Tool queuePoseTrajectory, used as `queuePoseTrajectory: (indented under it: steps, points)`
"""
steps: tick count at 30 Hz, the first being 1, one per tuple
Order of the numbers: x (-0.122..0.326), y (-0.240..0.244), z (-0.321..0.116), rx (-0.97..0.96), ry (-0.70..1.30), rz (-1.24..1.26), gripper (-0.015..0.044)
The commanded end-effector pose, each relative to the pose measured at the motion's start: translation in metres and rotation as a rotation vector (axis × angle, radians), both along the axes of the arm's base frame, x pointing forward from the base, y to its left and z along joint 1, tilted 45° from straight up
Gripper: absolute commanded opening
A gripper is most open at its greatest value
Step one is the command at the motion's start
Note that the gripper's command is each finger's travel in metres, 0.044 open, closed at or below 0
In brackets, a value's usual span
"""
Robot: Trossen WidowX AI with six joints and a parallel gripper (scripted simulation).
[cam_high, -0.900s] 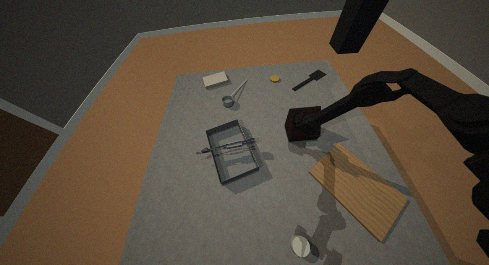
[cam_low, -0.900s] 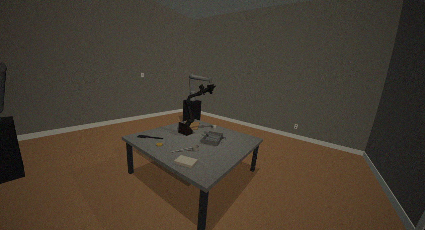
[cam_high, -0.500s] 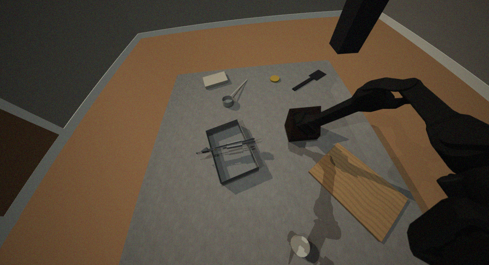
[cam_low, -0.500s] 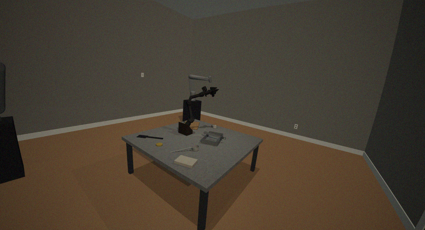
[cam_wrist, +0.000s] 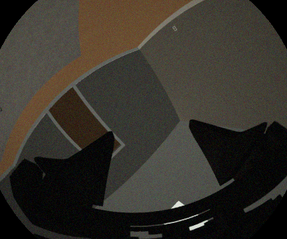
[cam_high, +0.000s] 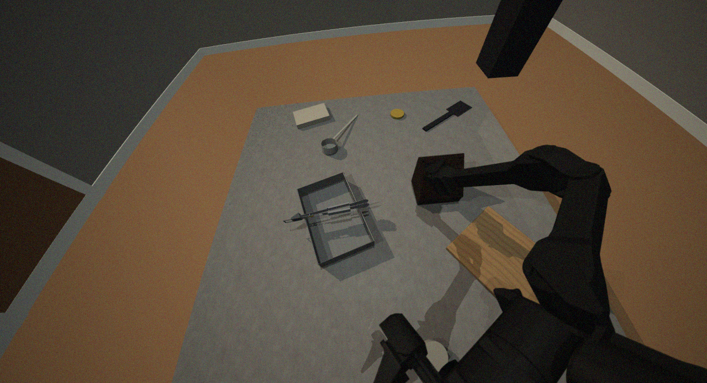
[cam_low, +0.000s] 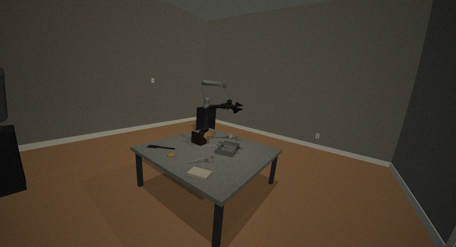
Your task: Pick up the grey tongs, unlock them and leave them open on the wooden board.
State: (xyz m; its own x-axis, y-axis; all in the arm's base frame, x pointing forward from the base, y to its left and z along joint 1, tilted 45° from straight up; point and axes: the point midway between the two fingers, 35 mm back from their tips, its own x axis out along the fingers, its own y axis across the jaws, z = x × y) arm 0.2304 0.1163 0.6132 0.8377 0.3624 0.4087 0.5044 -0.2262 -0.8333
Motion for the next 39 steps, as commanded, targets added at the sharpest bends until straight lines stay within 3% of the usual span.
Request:
queuePoseTrajectory:
  steps: [1,11,18,24,32,34,39]
  points:
    - [0.048,0.019,-0.048,0.007,0.200,0.048,0.0440]
    - [0.143,0.026,-0.190,0.202,0.794,0.094,0.0440]
    - [0.178,0.011,-0.310,0.512,1.316,0.046,0.0440]
    - [0.176,-0.014,-0.415,0.946,1.807,-0.118,0.0440]
    - [0.135,-0.049,-0.522,1.812,2.375,-0.616,0.0440]
    - [0.131,-0.051,-0.529,1.901,2.410,-0.678,0.0440]
    - [0.131,-0.051,-0.529,1.901,2.410,-0.678,0.0440]
